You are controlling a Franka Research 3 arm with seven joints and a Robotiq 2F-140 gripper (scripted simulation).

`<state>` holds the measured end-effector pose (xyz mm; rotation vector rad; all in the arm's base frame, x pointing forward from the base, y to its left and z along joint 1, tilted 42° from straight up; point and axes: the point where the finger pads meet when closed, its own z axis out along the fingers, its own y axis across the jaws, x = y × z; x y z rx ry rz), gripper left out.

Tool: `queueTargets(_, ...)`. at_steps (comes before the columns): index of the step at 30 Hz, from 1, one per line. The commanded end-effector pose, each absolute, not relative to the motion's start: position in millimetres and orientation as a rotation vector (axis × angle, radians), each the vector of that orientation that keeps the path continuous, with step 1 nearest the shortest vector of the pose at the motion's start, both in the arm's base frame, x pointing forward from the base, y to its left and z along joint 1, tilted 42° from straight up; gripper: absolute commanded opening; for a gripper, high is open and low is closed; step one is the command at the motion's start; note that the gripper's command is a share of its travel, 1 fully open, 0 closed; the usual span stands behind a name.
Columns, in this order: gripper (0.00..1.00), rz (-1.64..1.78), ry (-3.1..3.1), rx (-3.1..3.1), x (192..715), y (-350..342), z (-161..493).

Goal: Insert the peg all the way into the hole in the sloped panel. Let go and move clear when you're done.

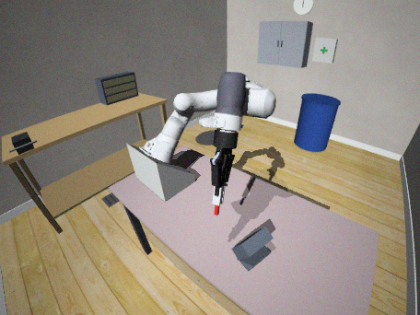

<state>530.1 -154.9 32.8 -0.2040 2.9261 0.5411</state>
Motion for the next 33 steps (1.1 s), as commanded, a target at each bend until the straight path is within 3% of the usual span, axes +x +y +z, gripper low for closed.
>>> queueTargets(1, 0.0, 0.479, 2.911, -0.269, 531.9, -166.0, 42.3)
queueTargets(33, 0.0, 0.19, 2.804, -0.424, 542.2, -225.2, 115.9)
